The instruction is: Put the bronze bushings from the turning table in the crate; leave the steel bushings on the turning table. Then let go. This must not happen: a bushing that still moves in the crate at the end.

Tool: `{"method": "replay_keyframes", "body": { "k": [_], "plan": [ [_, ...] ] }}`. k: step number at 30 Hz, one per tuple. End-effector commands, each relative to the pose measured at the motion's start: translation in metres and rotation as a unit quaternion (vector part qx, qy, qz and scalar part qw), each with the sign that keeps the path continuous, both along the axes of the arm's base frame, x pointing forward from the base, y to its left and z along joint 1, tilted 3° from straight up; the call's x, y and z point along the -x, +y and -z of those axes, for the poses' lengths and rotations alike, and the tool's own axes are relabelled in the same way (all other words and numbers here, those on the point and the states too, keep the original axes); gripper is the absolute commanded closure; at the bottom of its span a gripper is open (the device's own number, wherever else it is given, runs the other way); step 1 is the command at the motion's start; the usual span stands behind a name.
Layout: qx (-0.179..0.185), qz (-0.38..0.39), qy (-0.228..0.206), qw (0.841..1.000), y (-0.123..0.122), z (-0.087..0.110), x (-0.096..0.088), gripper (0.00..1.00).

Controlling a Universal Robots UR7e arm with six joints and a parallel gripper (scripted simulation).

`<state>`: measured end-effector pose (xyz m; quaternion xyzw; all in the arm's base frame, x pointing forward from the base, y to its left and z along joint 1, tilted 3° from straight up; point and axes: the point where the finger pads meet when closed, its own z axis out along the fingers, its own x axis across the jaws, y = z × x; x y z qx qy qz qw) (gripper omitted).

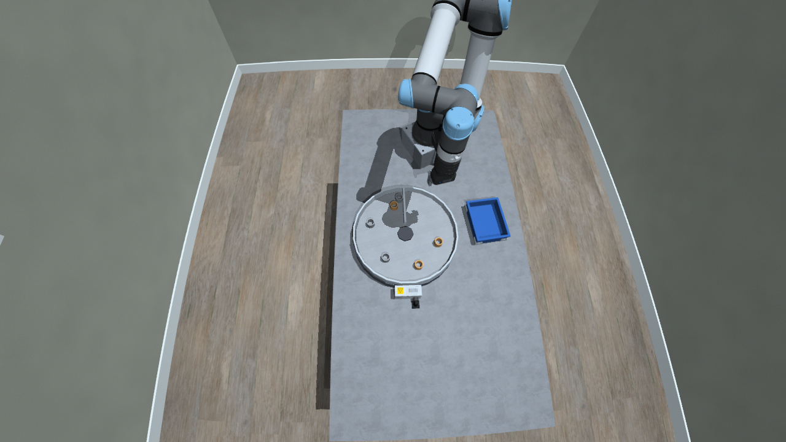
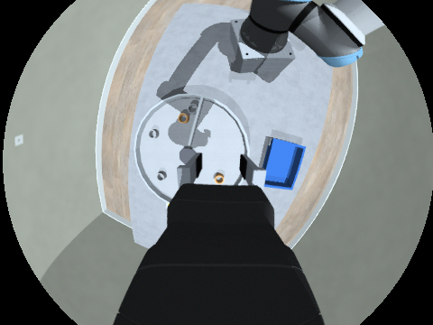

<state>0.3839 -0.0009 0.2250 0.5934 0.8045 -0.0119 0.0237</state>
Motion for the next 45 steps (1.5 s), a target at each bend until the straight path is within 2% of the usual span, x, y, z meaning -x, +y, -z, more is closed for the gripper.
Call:
{"method": "replay_keyframes", "body": {
  "k": [1,3,8,20,25,37,42,45],
  "plan": [
    [0.0,-0.001,-0.001,1.0,-0.001,0.0,0.0,0.0],
    [0.0,-0.001,-0.001,1.0,-0.001,0.0,0.0,0.0],
    [-0.001,-0.001,-0.001,1.0,-0.043,0.033,0.022,0.0],
    [-0.001,-0.001,-0.001,1.0,-0.043,0.033,0.022,0.0],
    [-0.002,-0.001,0.0,1.0,-0.086,0.066,0.045,0.0],
    [-0.002,-0.001,0.0,1.0,-0.086,0.066,0.045,0.0],
    [-0.003,-0.001,0.0,1.0,-0.128,0.099,0.068,0.0],
    [-0.003,-0.001,0.0,1.0,-0.128,0.099,0.068,0.0]
  ]
}}
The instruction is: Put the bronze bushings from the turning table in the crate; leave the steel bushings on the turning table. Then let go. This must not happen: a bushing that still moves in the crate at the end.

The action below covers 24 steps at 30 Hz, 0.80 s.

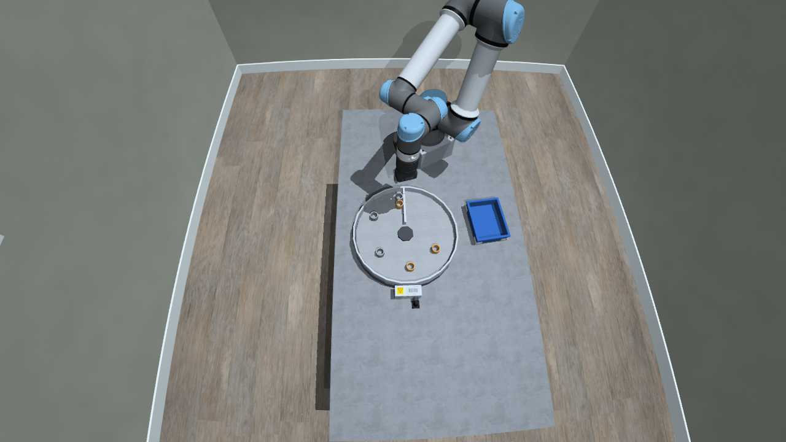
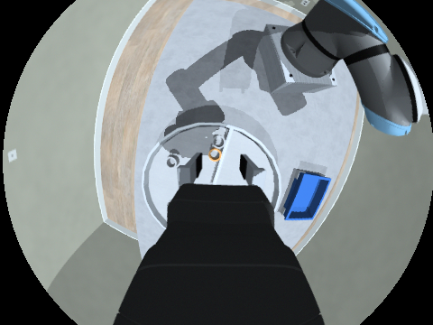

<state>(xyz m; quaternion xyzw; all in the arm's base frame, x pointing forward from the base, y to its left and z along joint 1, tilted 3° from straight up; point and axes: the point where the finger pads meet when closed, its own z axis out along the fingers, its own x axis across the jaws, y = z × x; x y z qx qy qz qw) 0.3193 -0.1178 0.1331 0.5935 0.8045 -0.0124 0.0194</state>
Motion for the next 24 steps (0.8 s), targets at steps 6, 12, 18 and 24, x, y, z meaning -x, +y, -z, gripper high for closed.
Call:
{"method": "replay_keyframes", "body": {
  "k": [6,12,18,24],
  "plan": [
    [-0.001,-0.001,-0.003,1.0,-0.011,0.007,0.003,0.0],
    [-0.001,-0.001,-0.003,1.0,-0.037,0.027,0.017,0.0],
    [-0.001,-0.001,-0.003,1.0,-0.054,0.041,0.026,0.0],
    [-0.001,-0.001,-0.003,1.0,-0.054,0.041,0.026,0.0]
  ]
}}
